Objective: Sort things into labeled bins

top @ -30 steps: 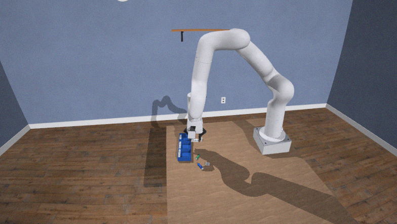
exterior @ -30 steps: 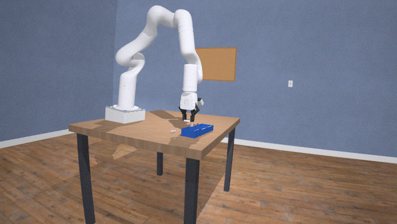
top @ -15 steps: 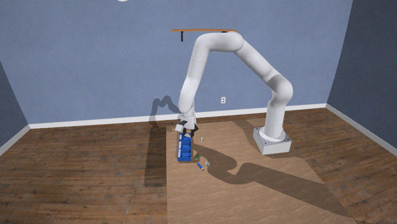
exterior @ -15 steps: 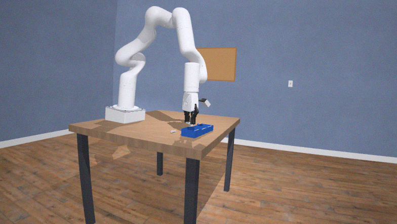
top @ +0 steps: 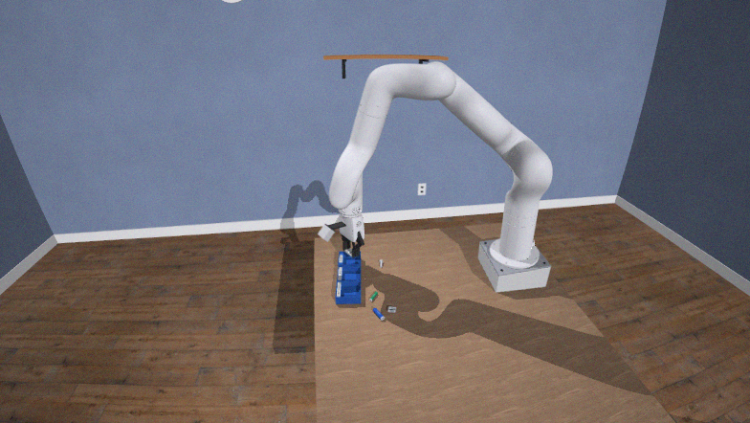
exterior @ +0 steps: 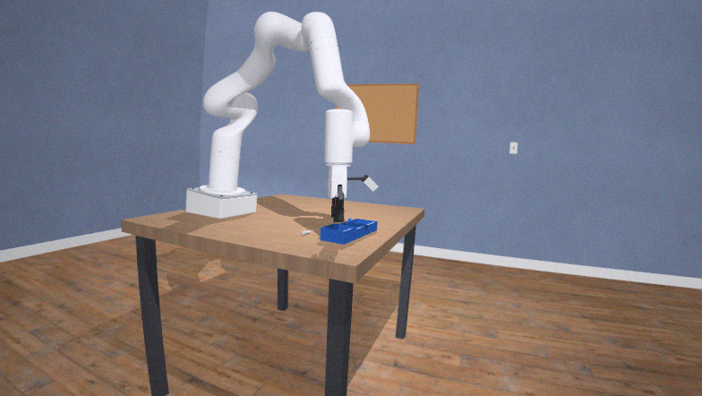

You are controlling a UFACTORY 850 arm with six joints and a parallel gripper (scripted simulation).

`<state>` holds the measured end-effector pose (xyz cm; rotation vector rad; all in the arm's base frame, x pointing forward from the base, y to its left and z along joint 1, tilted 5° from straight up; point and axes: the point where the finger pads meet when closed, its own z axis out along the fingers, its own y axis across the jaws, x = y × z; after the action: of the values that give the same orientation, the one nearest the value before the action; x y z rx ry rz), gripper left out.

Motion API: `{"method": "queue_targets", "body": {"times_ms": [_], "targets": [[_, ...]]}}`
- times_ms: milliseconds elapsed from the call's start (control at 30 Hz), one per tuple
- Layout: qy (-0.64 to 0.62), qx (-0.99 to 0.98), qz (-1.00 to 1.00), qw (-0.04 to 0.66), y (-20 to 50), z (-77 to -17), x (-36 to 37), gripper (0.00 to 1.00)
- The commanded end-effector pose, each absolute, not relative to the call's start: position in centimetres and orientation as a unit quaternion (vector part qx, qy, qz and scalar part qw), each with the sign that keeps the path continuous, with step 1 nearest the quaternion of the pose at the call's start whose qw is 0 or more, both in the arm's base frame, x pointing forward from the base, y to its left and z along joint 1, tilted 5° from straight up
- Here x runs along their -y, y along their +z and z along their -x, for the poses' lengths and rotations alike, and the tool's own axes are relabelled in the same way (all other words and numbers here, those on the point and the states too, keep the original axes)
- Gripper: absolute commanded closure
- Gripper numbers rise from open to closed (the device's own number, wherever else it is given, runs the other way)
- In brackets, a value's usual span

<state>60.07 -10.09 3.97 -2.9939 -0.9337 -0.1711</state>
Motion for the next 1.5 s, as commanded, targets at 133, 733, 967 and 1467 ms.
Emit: {"method": "queue_targets", "body": {"times_ms": [133,733,967,1467], "targets": [[-0.054,0.159,0.986,0.004,4.06,-60.17,10.12,1.0],[-0.043,-0.018,0.999,0.0,4.06,-60.13,10.17,1.0],[-0.043,-0.018,0.999,0.0,4.06,-60.14,10.14,1.0],[-0.043,-0.018,0.999,0.0,3.07,-60.25,10.12,1.0]]}}
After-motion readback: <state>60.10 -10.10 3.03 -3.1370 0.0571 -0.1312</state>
